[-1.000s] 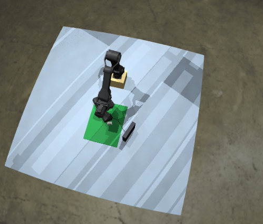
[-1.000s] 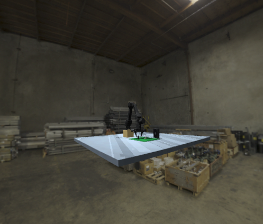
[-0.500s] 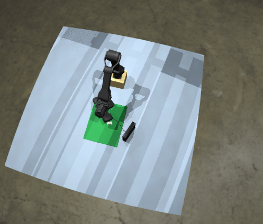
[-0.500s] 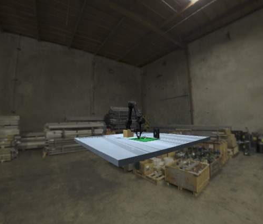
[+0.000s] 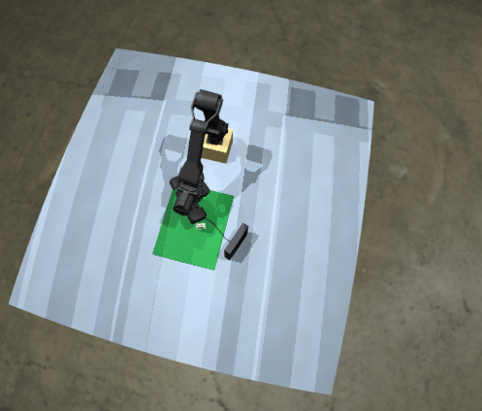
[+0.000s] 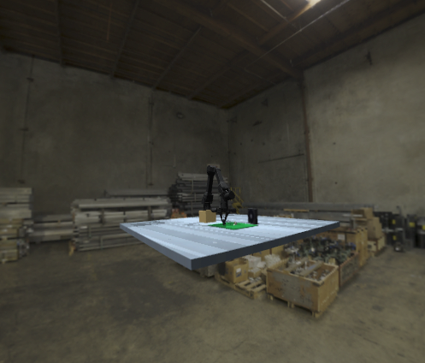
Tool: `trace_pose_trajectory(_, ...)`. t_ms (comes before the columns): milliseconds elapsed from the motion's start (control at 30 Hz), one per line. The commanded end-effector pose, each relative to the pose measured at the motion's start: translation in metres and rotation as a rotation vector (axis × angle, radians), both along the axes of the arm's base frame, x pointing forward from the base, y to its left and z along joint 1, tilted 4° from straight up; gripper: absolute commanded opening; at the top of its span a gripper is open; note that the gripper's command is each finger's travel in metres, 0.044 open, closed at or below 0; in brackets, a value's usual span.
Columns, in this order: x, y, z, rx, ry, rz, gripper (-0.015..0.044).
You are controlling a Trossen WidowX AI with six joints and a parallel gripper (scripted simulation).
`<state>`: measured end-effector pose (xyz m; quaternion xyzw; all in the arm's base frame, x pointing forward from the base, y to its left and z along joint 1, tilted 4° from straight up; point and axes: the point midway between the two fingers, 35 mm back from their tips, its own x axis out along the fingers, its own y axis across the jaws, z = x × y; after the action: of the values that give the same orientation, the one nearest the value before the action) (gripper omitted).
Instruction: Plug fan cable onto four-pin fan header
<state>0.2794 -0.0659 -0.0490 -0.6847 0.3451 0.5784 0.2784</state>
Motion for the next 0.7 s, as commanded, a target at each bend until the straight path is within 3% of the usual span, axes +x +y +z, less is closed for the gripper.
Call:
trace_pose_trajectory(0,0.008,-0.002,0.018,-0.003,-0.024,0.001,0.0)
trace_pose_trajectory(667,0.008,-0.004,0.081,0.0,-0.022,-0.002,0.0)
